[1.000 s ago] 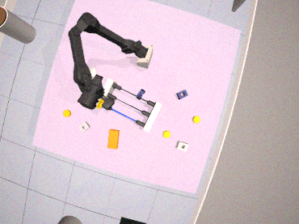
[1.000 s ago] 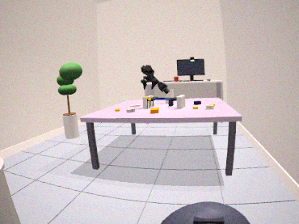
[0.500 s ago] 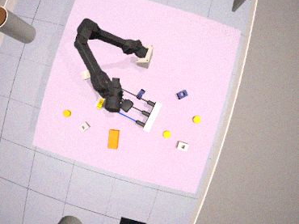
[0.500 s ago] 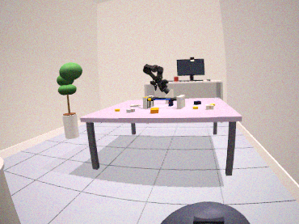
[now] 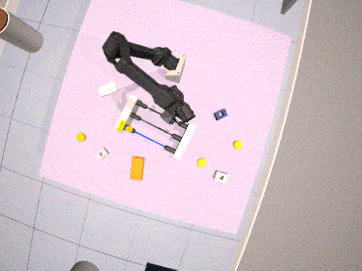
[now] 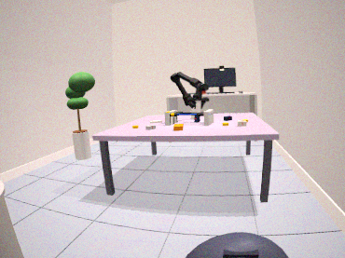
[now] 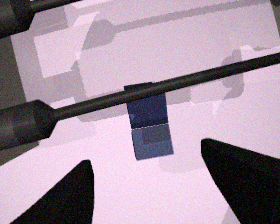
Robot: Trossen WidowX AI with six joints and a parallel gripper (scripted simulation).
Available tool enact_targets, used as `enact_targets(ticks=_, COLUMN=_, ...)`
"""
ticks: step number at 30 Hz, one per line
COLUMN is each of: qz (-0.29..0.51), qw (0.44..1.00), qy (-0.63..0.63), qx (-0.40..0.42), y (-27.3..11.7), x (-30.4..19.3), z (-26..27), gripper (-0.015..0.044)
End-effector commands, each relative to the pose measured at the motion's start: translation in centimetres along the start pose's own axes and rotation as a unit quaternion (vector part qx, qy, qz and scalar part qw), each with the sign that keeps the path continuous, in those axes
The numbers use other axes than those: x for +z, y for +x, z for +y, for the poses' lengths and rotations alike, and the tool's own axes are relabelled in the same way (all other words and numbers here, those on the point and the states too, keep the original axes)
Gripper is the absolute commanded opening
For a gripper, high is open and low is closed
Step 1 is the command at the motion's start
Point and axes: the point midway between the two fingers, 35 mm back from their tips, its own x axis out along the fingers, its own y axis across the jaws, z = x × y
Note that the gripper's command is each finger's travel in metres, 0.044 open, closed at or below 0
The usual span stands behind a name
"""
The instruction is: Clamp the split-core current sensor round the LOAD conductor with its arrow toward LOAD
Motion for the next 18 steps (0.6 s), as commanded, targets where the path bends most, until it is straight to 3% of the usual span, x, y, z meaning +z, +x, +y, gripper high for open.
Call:
enact_targets(ticks=1, qz=0.005, qw=1.0, qy=-0.001, qx=-0.004, y=0.6, x=-0.6, z=0.0, gripper=0.0283)
enact_targets(ticks=18, qz=0.005, qw=1.0, qy=-0.001, qx=-0.003, y=3.4, x=-0.5, z=0.1, gripper=0.0283)
